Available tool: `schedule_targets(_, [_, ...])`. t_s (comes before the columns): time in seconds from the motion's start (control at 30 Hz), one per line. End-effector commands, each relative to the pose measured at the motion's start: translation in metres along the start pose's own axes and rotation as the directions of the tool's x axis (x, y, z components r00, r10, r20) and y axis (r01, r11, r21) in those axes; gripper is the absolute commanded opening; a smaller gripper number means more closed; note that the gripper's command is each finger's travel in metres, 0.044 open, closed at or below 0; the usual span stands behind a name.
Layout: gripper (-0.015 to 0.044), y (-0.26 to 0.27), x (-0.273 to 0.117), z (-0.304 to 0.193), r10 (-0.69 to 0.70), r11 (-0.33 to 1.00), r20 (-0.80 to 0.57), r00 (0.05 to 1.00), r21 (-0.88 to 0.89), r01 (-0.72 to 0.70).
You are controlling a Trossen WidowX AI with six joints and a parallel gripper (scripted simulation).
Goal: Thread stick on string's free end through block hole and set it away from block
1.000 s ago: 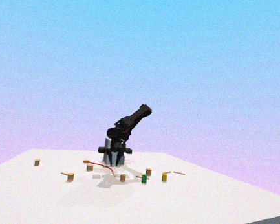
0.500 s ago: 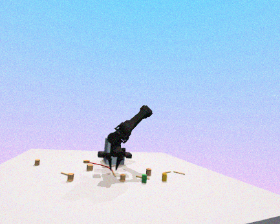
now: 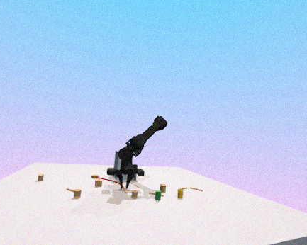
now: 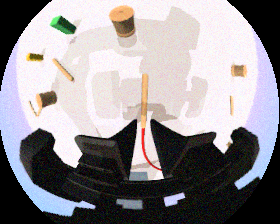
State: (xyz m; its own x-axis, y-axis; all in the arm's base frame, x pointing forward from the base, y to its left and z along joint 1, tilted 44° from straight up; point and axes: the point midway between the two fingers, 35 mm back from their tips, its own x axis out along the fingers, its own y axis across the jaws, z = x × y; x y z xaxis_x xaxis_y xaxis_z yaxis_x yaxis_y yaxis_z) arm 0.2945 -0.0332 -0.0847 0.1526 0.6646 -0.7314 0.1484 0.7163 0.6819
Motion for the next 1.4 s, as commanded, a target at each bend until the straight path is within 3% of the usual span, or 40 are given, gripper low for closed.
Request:
schedule_targets(0.0, [0.0019, 0.0, 0.0, 0.0, 0.0, 1.0, 0.0, 1.0, 0.0, 0.0])
schedule_targets(0.03, [0.0, 0.0, 0.0, 0.0, 0.0, 1.0, 0.0, 1.0, 0.0, 0.0])
schedule_targets(1.37, [0.0, -0.001, -0.04, 0.002, -0.004, 1.0, 0.001, 1.0, 0.0, 0.004])
